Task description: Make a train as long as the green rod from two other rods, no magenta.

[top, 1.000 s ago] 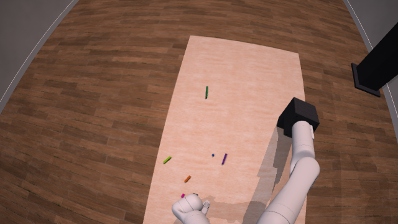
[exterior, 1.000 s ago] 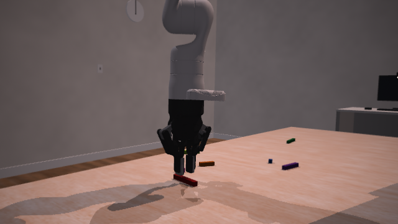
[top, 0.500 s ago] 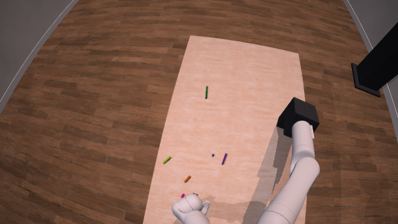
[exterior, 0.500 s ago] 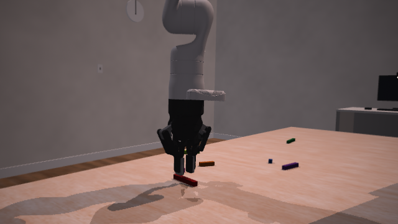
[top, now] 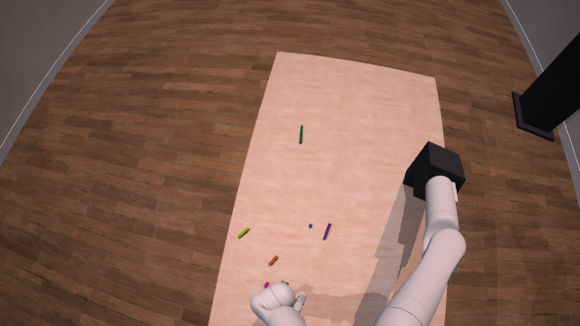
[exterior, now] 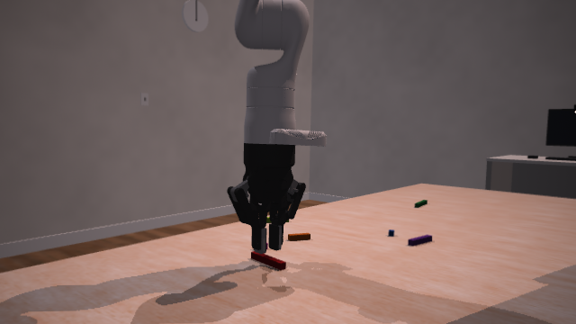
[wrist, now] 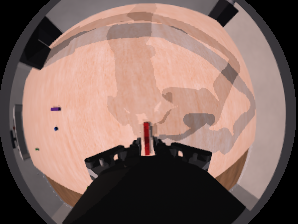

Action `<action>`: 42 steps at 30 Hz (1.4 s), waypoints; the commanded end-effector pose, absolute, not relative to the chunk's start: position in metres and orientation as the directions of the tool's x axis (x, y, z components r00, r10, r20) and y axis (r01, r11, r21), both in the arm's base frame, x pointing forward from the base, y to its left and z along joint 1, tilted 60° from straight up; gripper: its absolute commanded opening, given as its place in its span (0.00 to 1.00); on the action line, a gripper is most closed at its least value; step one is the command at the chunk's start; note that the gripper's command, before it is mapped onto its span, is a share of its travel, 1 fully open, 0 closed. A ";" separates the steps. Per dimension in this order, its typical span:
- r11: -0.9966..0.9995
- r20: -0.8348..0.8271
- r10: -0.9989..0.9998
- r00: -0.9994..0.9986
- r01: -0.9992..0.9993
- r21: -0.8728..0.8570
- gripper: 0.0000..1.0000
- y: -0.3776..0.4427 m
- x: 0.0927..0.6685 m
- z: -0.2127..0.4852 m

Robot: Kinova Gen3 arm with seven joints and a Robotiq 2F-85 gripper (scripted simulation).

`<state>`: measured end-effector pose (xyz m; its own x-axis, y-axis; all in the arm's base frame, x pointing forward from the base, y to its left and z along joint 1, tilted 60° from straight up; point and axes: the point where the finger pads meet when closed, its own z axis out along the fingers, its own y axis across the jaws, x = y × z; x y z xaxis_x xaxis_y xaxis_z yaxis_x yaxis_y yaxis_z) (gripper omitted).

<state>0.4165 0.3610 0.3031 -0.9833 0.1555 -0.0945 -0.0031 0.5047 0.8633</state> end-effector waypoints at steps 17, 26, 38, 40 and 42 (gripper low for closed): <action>0.504 -0.093 0.161 -0.983 0.001 0.864 0.24 0.362 0.418 0.300; 0.504 -0.093 0.161 -0.983 0.001 0.864 0.24 0.369 0.419 0.296; 0.504 -0.093 0.161 -0.983 0.000 0.864 0.24 0.373 0.421 0.293; 0.504 -0.093 0.161 -0.983 0.001 0.864 0.24 0.374 0.420 0.293; 0.504 -0.093 0.161 -0.983 0.001 0.864 0.24 0.374 0.420 0.293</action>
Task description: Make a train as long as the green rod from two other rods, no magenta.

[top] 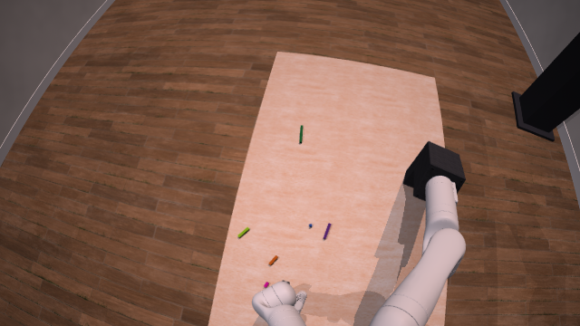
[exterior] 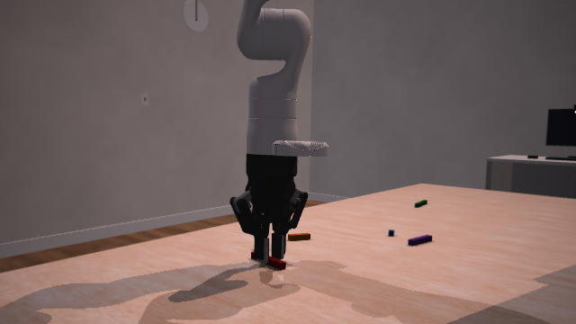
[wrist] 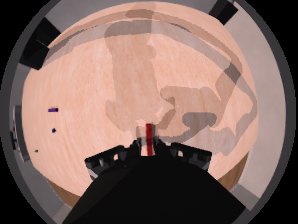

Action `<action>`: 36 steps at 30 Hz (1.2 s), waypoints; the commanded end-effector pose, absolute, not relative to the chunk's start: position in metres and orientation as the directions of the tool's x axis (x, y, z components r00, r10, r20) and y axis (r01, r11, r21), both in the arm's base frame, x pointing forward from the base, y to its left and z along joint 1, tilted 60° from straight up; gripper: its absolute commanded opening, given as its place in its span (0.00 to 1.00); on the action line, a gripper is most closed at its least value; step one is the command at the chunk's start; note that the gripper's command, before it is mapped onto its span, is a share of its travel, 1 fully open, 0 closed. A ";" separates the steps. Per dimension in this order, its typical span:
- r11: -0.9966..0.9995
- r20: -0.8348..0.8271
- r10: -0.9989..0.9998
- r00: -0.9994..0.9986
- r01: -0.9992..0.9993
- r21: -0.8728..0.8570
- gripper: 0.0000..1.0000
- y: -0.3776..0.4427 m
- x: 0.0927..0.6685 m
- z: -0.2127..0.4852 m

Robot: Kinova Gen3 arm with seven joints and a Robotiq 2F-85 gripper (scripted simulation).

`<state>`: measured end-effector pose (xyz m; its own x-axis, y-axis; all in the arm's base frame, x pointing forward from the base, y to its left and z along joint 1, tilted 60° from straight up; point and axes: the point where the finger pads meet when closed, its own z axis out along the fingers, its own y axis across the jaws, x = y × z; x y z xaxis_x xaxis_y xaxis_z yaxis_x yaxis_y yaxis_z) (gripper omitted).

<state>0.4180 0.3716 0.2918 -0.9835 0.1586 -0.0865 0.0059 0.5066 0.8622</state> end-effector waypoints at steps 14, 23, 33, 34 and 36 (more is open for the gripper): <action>0.504 -0.093 0.161 -0.983 0.001 0.864 0.24 0.374 0.420 0.293; 0.504 -0.093 0.161 -0.983 0.001 0.864 0.24 0.374 0.420 0.293; 0.504 -0.093 0.161 -0.983 0.001 0.864 0.05 0.374 0.420 0.293; 0.504 -0.093 0.161 -0.983 0.001 0.864 0.05 0.374 0.420 0.293; 0.504 -0.093 0.161 -0.983 0.001 0.864 0.05 0.374 0.420 0.293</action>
